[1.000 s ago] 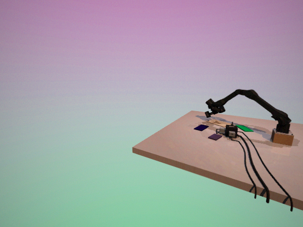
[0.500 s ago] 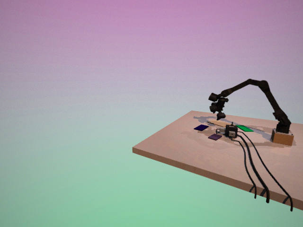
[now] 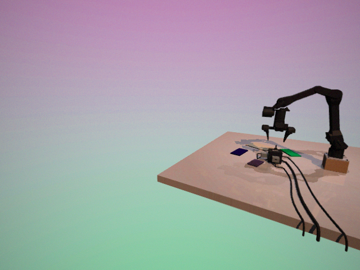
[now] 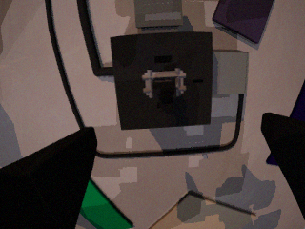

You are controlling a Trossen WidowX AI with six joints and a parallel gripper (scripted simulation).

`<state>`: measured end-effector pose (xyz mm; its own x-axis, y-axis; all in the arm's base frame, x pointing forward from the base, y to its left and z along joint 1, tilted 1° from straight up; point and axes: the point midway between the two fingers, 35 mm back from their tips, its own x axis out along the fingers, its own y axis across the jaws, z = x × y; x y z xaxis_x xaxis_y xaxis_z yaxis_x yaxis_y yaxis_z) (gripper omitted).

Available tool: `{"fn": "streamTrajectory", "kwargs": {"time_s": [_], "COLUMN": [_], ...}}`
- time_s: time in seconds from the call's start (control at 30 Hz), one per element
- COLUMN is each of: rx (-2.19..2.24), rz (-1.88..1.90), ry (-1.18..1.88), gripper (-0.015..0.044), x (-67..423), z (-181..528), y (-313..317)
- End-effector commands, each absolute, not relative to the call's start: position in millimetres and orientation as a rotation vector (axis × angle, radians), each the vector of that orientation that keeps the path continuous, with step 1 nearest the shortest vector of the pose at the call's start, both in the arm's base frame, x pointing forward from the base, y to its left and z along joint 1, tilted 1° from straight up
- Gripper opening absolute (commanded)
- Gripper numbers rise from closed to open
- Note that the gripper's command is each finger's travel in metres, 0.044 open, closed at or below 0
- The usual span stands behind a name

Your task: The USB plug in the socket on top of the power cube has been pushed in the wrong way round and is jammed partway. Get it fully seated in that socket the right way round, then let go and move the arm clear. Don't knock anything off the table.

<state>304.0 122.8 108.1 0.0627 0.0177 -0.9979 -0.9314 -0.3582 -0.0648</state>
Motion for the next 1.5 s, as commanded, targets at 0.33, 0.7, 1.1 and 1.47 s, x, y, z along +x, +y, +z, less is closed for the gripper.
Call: {"fn": "streamTrajectory", "kwargs": {"time_s": [0.33,0.7,1.1,1.47], "rx": [-1.499,-1.499,-1.499,-1.503], "rz": [1.463,1.463,1.463,1.457], "ry": [0.948,0.948,0.948,0.955], "gripper": [0.0440,0.0440,0.0440,0.0256], "x": [299,299,300,300], "z": [102,91,80,80], "y": [122,123,123,122]}}
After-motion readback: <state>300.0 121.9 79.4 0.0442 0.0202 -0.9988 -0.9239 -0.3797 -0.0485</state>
